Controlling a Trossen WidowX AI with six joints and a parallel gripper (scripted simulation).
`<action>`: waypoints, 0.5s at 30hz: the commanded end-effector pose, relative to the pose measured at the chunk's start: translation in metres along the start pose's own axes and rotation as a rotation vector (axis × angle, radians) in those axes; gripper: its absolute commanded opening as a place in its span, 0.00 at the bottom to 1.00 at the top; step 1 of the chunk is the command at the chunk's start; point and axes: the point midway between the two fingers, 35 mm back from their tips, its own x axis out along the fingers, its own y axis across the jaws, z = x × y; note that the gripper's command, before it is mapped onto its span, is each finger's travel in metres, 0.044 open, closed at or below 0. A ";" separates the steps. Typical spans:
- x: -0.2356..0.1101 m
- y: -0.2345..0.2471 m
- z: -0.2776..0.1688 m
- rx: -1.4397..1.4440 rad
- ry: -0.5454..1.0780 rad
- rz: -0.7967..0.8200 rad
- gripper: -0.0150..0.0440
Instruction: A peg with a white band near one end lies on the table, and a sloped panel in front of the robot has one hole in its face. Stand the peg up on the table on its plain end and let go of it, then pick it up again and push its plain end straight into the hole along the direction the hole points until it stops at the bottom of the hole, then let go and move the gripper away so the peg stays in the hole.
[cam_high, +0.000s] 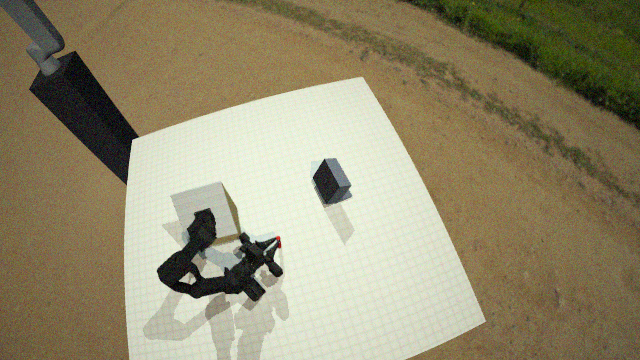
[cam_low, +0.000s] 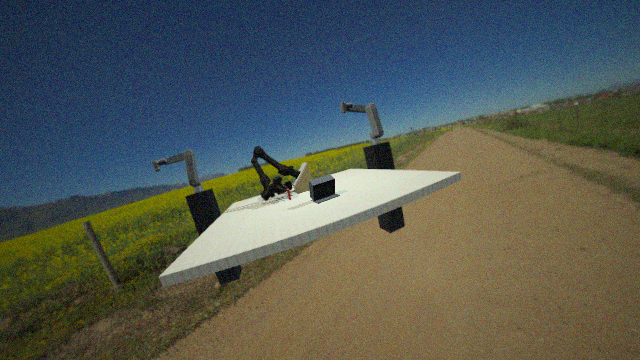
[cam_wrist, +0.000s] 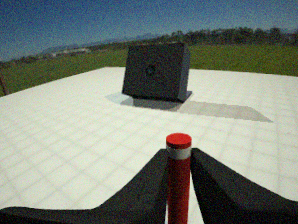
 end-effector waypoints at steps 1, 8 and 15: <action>-0.001 0.000 -0.002 0.000 0.001 0.000 0.34; -0.002 0.001 -0.003 -0.002 -0.011 -0.002 0.34; -0.003 0.001 -0.004 -0.004 -0.023 -0.004 0.34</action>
